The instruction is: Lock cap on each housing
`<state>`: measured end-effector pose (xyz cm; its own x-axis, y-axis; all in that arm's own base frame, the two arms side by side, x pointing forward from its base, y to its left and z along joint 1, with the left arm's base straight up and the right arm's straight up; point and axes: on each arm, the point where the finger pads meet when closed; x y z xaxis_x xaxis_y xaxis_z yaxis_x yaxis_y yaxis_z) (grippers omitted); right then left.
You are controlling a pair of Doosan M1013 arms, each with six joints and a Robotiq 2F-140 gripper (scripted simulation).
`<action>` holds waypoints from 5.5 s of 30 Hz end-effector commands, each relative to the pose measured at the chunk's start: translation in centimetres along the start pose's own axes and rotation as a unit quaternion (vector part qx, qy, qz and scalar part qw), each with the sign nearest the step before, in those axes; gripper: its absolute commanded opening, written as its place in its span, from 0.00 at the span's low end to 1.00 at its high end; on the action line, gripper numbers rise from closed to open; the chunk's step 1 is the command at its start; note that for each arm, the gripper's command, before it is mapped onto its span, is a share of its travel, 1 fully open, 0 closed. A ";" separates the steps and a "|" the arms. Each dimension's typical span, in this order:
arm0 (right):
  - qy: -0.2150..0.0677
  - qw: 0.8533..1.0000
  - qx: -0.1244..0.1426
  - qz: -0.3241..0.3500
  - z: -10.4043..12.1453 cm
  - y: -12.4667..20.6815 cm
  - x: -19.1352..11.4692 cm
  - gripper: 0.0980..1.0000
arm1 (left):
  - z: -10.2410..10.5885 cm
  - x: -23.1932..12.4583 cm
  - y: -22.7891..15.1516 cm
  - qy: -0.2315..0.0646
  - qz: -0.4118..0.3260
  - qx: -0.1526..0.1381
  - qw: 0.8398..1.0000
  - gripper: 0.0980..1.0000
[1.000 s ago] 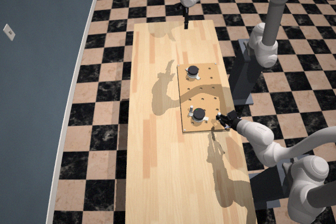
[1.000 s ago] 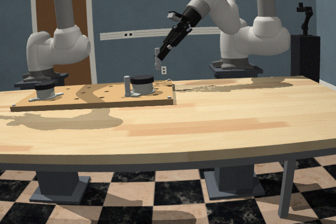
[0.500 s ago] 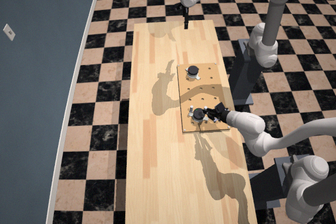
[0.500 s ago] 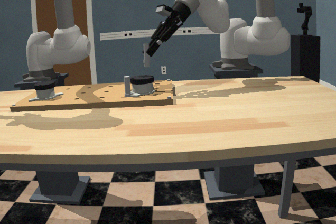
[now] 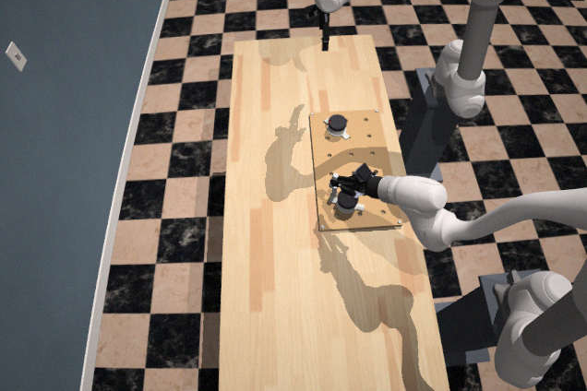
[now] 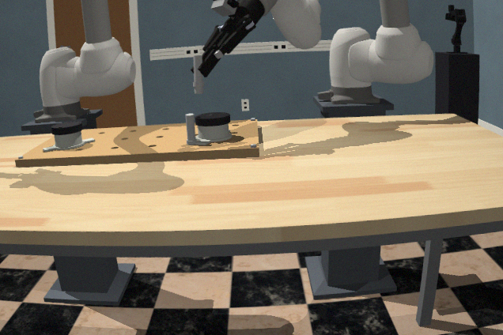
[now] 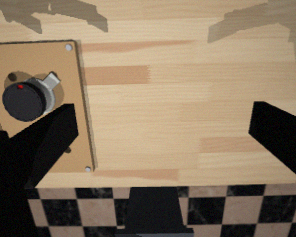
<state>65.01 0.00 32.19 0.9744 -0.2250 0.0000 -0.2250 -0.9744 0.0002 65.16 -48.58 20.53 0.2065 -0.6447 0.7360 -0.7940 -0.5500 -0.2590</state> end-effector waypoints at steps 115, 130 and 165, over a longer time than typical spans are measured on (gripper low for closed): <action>0.001 1.000 0.000 0.000 -0.1 0.0 0.0 1.00 | 17.5 20.4 35.5 -0.184 -0.499 0.481 0.697 0.00; 0.001 1.000 0.000 0.000 -0.1 0.0 0.0 1.00 | 21.2 20.1 35.8 -0.182 -0.497 0.481 0.699 0.00; 0.001 1.000 0.000 0.000 -0.1 0.0 0.0 1.00 | 23.5 18.4 36.5 -0.181 -0.497 0.479 0.700 0.00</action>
<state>65.01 0.00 32.19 0.9744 -0.2250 0.0000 -0.2250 -0.9744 0.0002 53.40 -93.02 9.92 0.6539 0.3118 0.6893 0.5579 -0.8141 -0.1610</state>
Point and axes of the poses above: on each arm, the point where the finger pads meet when closed, its own z axis out along the fingers, its own y axis across the jaws, x = y × z, and after that the axes turned 13 degrees about z, right-handed
